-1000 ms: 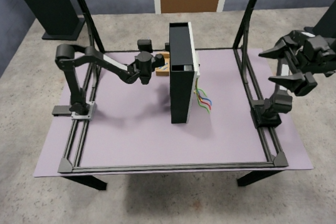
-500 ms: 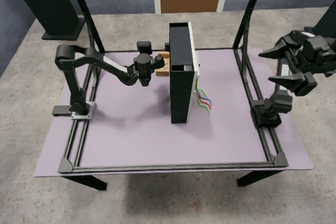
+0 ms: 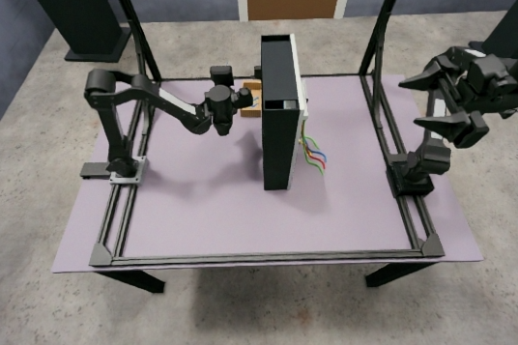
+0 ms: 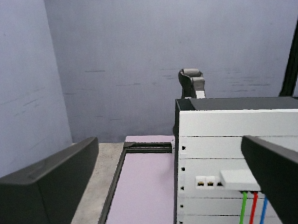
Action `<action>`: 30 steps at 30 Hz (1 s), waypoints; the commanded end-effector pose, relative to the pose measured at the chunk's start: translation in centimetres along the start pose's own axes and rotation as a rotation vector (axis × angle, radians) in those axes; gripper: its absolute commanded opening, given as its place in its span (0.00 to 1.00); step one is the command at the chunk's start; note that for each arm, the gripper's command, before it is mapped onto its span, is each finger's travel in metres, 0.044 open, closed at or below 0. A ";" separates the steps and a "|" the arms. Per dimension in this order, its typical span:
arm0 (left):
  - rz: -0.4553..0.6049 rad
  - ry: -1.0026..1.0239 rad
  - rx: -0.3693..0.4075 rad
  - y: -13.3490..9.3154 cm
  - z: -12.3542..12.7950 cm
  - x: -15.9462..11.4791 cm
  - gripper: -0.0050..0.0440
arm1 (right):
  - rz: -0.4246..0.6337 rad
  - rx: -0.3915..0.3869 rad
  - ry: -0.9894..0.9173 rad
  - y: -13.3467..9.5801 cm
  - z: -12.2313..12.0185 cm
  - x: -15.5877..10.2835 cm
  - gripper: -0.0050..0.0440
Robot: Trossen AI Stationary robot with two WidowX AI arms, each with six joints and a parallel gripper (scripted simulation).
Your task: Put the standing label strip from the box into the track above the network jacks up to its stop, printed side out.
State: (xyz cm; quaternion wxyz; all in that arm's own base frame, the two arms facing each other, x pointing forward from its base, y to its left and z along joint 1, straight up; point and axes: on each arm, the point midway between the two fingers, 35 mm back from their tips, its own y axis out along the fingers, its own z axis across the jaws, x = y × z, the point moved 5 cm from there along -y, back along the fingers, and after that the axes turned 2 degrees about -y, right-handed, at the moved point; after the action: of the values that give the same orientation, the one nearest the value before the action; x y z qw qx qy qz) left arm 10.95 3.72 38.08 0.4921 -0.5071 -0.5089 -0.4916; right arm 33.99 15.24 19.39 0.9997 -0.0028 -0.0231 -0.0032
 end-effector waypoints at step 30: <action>-0.001 0.002 -0.002 0.0 0.0 0.2 1.00 | 0.016 0.009 -0.003 -0.2 0.1 0.7 0.00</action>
State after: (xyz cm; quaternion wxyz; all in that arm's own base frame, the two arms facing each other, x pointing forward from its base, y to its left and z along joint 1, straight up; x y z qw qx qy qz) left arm 10.95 3.73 38.08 0.4921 -0.5072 -0.5089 -0.4916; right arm 33.90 14.43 18.85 0.9998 -0.0005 -0.0165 0.0063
